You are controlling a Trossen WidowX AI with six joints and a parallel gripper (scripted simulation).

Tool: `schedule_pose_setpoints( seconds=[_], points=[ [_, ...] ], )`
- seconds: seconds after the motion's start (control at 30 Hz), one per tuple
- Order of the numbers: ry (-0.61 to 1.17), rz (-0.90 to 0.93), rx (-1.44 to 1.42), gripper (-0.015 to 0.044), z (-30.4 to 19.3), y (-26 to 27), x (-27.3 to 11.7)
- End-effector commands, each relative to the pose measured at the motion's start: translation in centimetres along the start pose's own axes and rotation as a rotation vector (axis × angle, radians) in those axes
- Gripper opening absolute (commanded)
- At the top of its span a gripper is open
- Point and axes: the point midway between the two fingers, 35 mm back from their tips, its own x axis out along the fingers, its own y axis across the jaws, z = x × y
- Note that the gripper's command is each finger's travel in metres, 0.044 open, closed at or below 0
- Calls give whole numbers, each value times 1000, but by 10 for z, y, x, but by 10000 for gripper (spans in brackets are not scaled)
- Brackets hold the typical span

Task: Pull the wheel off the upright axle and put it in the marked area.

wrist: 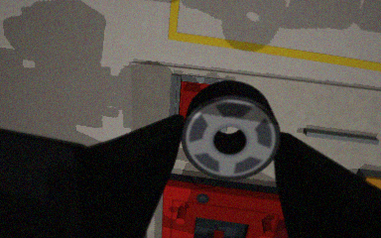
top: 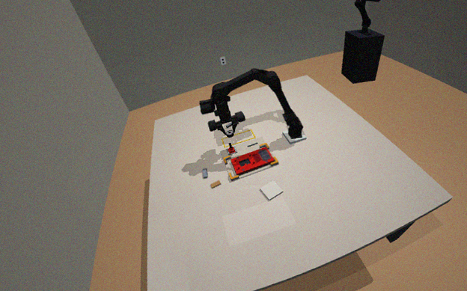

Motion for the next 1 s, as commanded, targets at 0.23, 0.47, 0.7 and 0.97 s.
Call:
schedule_pose_setpoints(
  seconds=[0.23,0.47,0.7,0.97],
  points=[
    [-9,8,-3,0,44,-29,-6],
    [-11,8,-3,0,63,-46,-7],
    [-11,8,-3,0,63,-46,3],
    [-11,8,-3,0,64,-44,23]
  ],
)
